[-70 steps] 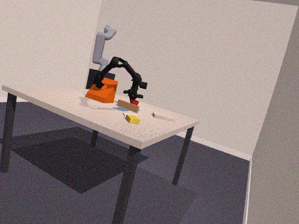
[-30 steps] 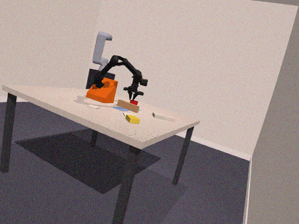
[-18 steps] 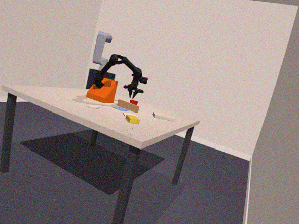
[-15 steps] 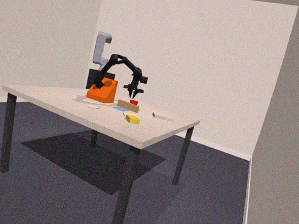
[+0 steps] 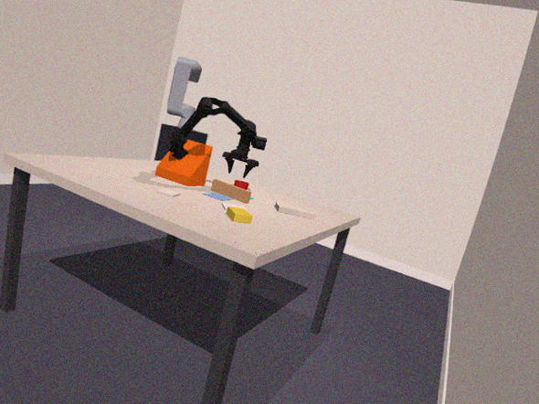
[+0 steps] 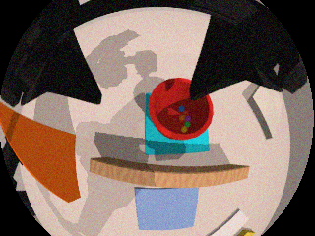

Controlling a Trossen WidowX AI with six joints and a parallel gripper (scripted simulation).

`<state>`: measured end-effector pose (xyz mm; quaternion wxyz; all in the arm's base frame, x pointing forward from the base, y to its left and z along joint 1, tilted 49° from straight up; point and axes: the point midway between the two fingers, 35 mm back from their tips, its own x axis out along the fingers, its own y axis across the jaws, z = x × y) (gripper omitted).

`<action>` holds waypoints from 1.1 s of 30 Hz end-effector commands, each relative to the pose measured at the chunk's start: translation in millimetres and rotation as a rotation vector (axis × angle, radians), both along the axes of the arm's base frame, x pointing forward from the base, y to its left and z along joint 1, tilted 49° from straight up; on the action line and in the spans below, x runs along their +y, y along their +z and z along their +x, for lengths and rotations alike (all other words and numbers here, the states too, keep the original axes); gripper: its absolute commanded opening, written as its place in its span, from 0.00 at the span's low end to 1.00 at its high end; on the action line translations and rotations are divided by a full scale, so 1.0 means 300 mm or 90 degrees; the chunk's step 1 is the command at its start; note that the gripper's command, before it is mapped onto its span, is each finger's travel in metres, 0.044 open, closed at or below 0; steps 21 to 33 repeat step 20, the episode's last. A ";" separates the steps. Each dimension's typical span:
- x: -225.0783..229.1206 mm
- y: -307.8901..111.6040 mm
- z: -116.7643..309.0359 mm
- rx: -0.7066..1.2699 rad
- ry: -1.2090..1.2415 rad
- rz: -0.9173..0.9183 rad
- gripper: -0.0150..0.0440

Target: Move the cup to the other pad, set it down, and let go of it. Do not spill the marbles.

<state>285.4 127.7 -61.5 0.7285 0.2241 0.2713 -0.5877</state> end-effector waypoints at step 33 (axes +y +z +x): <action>0.131 0.110 -0.049 -0.008 0.002 0.008 1.00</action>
